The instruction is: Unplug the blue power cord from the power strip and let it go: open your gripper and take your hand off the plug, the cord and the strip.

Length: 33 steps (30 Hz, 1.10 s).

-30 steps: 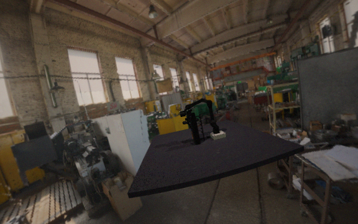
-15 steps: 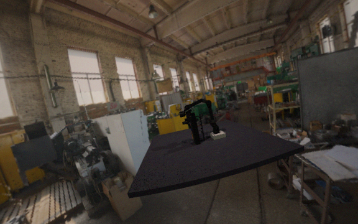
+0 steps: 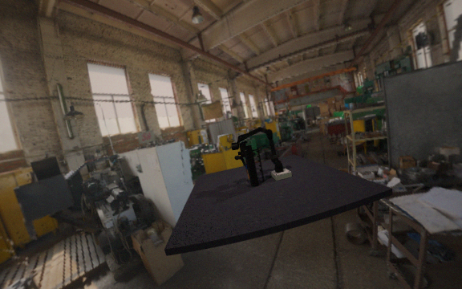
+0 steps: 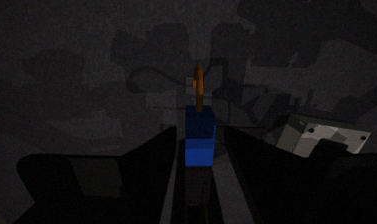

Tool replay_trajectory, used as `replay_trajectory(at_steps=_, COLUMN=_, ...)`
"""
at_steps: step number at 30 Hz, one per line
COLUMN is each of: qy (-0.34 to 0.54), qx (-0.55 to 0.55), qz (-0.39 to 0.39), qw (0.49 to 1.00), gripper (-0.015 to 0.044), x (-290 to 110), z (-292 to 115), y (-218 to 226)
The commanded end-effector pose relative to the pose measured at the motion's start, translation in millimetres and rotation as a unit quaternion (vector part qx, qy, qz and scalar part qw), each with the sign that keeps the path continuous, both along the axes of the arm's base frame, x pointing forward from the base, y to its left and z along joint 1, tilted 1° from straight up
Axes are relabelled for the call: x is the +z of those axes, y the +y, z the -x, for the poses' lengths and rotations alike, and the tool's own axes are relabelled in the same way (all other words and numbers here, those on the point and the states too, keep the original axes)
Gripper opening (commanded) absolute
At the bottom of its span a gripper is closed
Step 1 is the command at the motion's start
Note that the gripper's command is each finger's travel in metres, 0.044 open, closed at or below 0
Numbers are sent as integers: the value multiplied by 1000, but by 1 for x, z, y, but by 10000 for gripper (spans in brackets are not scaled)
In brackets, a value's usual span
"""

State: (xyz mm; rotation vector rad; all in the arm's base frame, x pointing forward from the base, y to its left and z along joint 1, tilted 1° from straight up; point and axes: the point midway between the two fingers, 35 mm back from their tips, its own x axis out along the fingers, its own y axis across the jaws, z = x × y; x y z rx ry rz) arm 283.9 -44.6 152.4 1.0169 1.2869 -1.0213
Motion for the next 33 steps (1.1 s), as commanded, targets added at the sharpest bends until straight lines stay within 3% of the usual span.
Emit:
replay_trajectory(at_steps=1, qy=-1, qx=-2, qz=2, qw=1000, gripper=289, x=0, z=0, y=0)
replay_trajectory(at_steps=7, qy=-1, qx=-2, qz=3, qw=1000, gripper=440, x=6, z=-7, y=-22)
replay_trajectory(at_steps=12, qy=-1, qx=-2, qz=5, qw=1000, gripper=440, x=14, z=-14, y=-58)
replay_trajectory(at_steps=33, qy=-1, qx=-2, qz=5, qw=1000, gripper=440, x=14, z=-14, y=-58)
